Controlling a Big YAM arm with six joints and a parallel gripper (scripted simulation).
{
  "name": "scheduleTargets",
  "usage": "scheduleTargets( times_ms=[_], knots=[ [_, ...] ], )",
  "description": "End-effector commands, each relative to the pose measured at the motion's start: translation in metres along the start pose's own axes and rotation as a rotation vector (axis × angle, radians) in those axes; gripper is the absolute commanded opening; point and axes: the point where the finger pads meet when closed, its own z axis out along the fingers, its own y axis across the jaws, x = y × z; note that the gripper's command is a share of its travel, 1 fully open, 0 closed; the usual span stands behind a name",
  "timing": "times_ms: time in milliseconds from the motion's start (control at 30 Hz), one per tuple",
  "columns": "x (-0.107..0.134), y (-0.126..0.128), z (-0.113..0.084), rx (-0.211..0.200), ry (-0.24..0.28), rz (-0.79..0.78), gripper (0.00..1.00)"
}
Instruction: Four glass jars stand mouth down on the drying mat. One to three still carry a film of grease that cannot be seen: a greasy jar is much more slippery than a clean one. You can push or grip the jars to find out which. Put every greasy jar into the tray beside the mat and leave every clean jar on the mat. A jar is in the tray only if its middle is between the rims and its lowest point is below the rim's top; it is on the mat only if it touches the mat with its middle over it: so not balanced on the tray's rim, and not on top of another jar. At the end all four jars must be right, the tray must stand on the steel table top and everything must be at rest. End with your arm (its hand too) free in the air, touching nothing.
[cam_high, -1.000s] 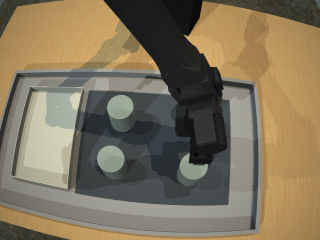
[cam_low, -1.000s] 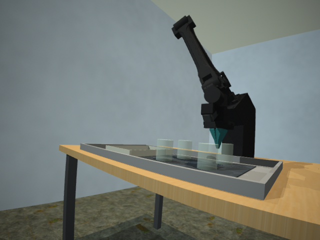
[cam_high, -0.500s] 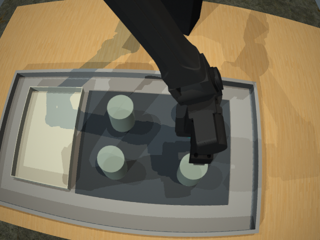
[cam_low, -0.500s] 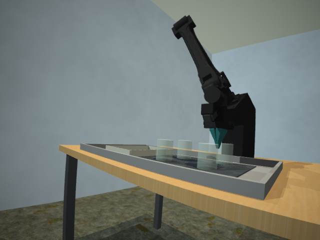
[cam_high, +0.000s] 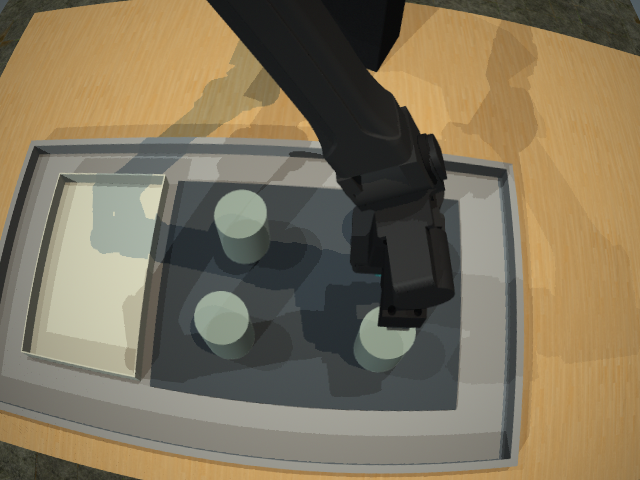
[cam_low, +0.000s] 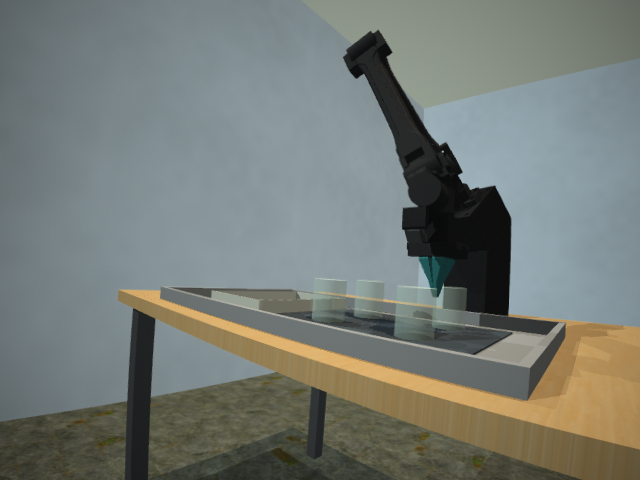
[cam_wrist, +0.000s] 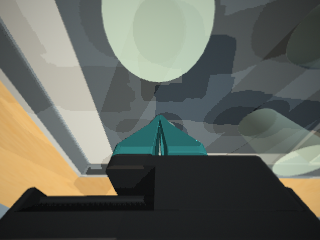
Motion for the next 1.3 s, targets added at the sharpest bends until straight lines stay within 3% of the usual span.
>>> scheduleTargets(
  times_ms=[0,700,733,1267],
  knots=[
    [-0.0004,-0.0048,0.0045,0.008,0.011,-0.004,0.00],
    [-0.0004,-0.0048,0.0045,0.008,0.011,-0.004,0.00],
    [-0.0004,-0.0048,0.0045,0.008,0.011,-0.004,1.00],
    [-0.0004,-0.0048,0.0045,0.008,0.011,-0.004,1.00]
  ],
)
